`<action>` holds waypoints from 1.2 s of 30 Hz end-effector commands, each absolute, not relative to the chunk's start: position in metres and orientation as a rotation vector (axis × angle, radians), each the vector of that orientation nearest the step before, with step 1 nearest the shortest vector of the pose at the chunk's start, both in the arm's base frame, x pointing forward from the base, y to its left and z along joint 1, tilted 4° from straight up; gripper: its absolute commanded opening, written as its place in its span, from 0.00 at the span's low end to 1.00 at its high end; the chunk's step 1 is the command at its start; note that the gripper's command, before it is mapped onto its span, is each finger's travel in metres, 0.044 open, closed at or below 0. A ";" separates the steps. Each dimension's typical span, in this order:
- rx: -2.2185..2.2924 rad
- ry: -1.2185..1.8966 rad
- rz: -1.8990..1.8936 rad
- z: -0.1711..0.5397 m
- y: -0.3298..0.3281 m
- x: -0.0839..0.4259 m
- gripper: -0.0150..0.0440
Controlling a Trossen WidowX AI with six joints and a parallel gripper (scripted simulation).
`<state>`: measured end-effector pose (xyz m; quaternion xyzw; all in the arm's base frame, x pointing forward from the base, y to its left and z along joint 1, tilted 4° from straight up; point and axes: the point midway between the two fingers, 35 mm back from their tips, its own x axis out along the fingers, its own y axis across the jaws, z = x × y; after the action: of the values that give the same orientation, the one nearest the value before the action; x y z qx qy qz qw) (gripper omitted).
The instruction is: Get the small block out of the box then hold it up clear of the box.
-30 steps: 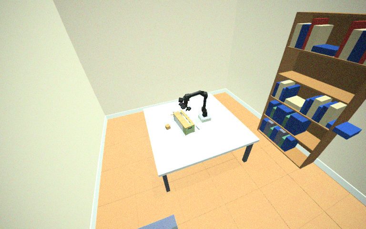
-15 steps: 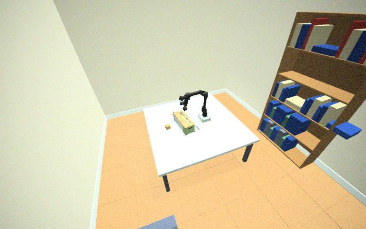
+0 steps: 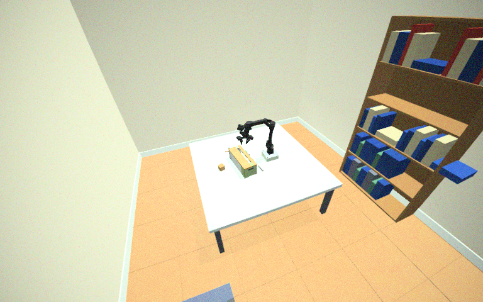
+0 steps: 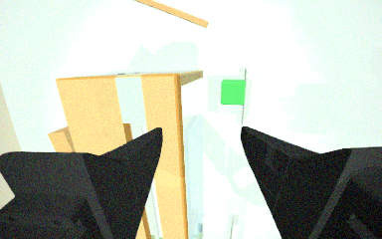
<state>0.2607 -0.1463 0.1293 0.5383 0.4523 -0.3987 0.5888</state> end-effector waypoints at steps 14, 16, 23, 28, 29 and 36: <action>2.621 0.217 -1.654 0.136 -0.160 0.248 0.74; 2.621 0.217 -1.654 0.136 -0.160 0.248 0.74; 2.621 0.217 -1.654 0.136 -0.160 0.248 0.74; 2.621 0.217 -1.654 0.125 -0.161 0.249 0.74; 2.621 0.217 -1.654 0.112 -0.162 0.251 0.74; 2.621 0.218 -1.654 0.042 -0.158 0.247 0.74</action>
<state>0.2481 -0.1596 0.0553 0.8420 0.0720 -0.5344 0.0185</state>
